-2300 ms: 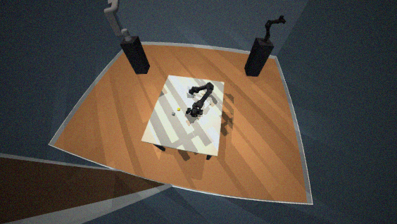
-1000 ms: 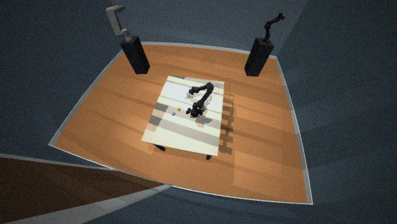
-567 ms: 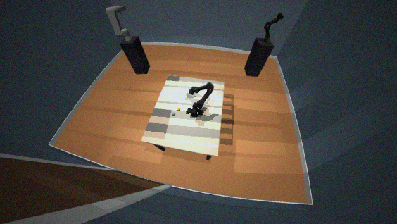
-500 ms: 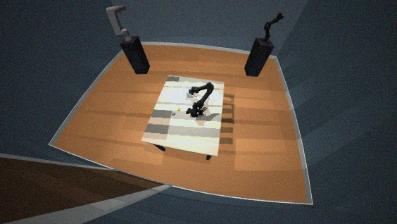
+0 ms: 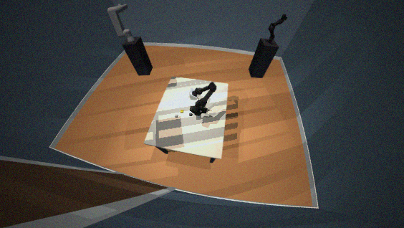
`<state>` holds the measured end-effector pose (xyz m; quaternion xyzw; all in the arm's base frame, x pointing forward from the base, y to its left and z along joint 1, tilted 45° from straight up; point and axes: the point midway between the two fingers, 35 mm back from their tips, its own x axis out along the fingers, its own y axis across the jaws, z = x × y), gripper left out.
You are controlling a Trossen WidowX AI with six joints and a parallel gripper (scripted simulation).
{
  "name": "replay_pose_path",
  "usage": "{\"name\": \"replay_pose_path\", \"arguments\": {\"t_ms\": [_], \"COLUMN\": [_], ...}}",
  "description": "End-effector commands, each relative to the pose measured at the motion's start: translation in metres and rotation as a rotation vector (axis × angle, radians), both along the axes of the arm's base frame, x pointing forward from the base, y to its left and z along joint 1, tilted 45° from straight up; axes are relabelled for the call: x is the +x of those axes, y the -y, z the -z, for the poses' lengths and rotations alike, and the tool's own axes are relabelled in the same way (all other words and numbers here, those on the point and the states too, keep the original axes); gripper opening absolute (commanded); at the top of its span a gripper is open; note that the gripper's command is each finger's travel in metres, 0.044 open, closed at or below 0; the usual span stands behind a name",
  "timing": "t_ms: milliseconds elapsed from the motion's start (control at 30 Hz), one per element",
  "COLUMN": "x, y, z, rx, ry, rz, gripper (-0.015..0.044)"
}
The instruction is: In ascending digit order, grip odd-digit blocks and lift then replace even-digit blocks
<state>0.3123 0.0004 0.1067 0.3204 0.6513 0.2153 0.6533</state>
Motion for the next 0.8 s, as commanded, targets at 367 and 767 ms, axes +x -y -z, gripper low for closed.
{"name": "replay_pose_path", "arguments": {"t_ms": [367,767], "x": [-0.004,0.016], "y": [0.018,0.154], "z": [-0.019,0.095], "rx": [0.000,-0.029], "ry": [-0.001,-0.002], "rz": [-0.004,0.002], "gripper": [0.0120,0.0120]}}
